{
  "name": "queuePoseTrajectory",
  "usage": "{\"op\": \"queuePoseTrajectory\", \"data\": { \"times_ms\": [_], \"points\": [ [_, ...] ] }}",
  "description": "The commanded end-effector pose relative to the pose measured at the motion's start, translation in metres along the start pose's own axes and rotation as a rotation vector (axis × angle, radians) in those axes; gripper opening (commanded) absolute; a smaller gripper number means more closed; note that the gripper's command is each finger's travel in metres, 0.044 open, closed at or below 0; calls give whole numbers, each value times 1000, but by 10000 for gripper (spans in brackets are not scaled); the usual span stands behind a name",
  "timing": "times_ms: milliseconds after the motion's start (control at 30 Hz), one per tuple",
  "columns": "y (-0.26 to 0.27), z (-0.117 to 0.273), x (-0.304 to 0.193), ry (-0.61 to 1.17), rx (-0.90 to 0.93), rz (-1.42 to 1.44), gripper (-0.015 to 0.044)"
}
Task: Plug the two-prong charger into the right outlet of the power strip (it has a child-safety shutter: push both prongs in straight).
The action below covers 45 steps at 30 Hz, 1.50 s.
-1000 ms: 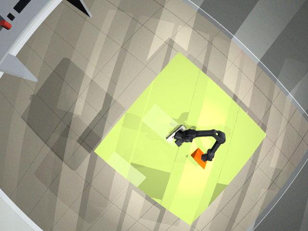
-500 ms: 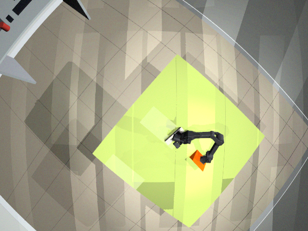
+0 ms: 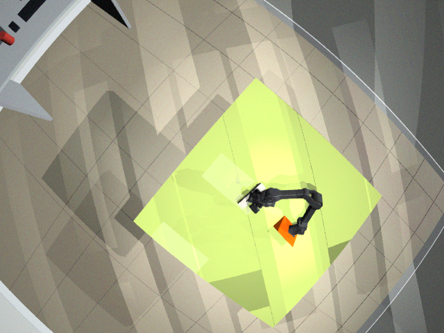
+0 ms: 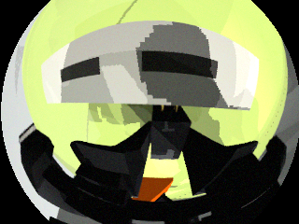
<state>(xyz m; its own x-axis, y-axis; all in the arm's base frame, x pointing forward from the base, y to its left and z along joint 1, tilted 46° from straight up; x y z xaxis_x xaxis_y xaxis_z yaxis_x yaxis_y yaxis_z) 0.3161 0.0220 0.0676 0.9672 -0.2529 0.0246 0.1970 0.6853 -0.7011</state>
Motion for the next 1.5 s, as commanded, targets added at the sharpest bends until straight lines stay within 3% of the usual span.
{"op": "queuePoseTrajectory", "data": {
  "times_ms": [0, 1467],
  "points": [
    [0, 0, 2, 1, -5, 7, 0],
    [1, 1, 17, 0, -5, 6, 0]
  ]
}}
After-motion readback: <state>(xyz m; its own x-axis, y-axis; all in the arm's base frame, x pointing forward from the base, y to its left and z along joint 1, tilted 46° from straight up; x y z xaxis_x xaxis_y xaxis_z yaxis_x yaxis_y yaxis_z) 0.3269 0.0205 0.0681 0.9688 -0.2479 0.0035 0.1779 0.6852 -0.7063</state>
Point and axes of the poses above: the point midway between the two fingers, 35 mm back from their tips, its own z axis back along the fingers, its own y axis across the jaws, x = y × z, the point moved 9 cm from there along z, back along the fingers, and after that the axes turned 2 degrees about -z, right-handed, at the moved point
